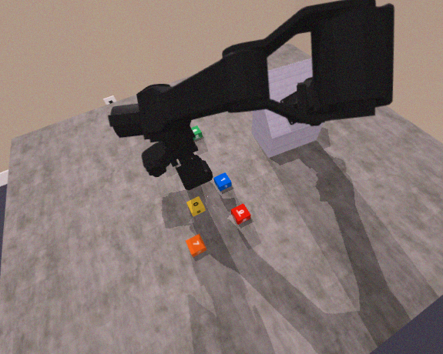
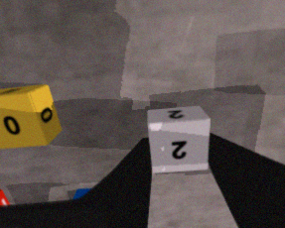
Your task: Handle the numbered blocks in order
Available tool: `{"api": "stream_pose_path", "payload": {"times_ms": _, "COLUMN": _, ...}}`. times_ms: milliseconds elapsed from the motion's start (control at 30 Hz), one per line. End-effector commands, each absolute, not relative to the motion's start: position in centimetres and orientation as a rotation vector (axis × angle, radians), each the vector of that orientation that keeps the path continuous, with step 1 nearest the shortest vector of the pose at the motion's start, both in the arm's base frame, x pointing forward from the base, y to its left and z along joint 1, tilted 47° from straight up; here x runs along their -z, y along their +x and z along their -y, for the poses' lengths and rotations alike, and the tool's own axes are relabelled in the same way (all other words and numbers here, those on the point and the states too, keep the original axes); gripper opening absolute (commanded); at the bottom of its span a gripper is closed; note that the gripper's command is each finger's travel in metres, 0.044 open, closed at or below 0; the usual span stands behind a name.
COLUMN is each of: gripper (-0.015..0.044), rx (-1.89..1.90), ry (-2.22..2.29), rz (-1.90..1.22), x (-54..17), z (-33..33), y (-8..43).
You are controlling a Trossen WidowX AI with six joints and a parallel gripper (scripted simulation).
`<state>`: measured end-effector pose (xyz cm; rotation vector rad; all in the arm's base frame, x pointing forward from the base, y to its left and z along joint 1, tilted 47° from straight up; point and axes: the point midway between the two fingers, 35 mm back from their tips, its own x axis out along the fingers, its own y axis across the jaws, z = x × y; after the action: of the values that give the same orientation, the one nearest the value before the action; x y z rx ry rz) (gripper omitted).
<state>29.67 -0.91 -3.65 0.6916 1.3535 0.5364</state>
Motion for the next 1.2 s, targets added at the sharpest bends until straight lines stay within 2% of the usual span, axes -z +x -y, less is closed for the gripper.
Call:
{"api": "stream_pose_path", "payload": {"times_ms": 0, "gripper": 0.0120, "rx": -0.540, "ry": 0.687, "rz": -1.348, "x": 3.1, "z": 1.4, "y": 29.7}}
{"api": "stream_pose_path", "payload": {"times_ms": 1167, "gripper": 0.0120, "rx": -0.540, "ry": 0.688, "rz": -1.348, "x": 3.9, "z": 0.5, "y": 29.9}}
